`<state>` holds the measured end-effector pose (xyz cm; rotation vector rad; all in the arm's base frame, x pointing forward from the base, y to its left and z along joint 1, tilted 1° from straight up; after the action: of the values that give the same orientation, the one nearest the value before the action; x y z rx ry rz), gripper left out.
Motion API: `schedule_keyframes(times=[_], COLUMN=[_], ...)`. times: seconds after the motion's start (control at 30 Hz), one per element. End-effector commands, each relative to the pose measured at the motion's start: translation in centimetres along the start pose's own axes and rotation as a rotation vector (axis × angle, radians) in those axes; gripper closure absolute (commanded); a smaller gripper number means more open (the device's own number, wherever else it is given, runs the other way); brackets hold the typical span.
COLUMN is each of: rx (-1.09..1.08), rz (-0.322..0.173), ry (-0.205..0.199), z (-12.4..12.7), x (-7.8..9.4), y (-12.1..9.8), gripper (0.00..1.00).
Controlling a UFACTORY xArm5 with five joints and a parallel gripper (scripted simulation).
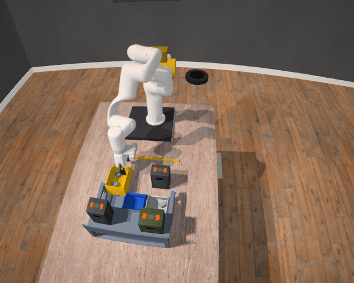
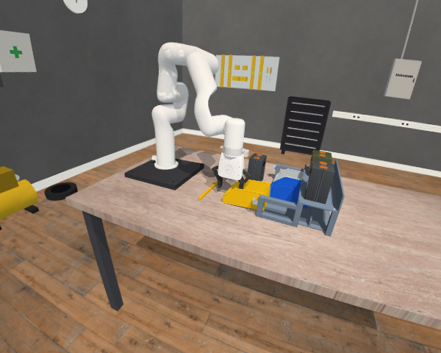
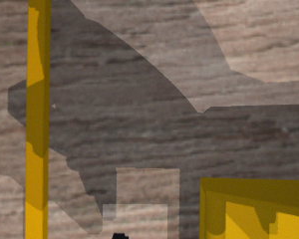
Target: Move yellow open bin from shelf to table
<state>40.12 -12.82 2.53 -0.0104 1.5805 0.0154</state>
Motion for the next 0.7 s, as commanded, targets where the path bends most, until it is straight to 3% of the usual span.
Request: schedule_keyframes(times=[0.0, 0.17, 0.67], rx=[0.0, 0.0, 0.0], rz=[-0.001, -0.003, -0.003], ry=[-0.003, -0.002, -0.002], z=[0.1, 0.1, 0.1], x=[-0.1, -0.5, -3.8], y=[0.0, 0.0, 0.0], gripper=[0.0, 0.0, 0.0])
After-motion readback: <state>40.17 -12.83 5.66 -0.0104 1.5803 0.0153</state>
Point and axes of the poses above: the point where the finger pads meet when closed, its own x axis out along the fingers, its own z axis across the jaws, y = z × x, the point moved 1 cm from there along -x, back along the fingers, and after that the axes turned 4 degrees about -x, right-handed, at the moved point
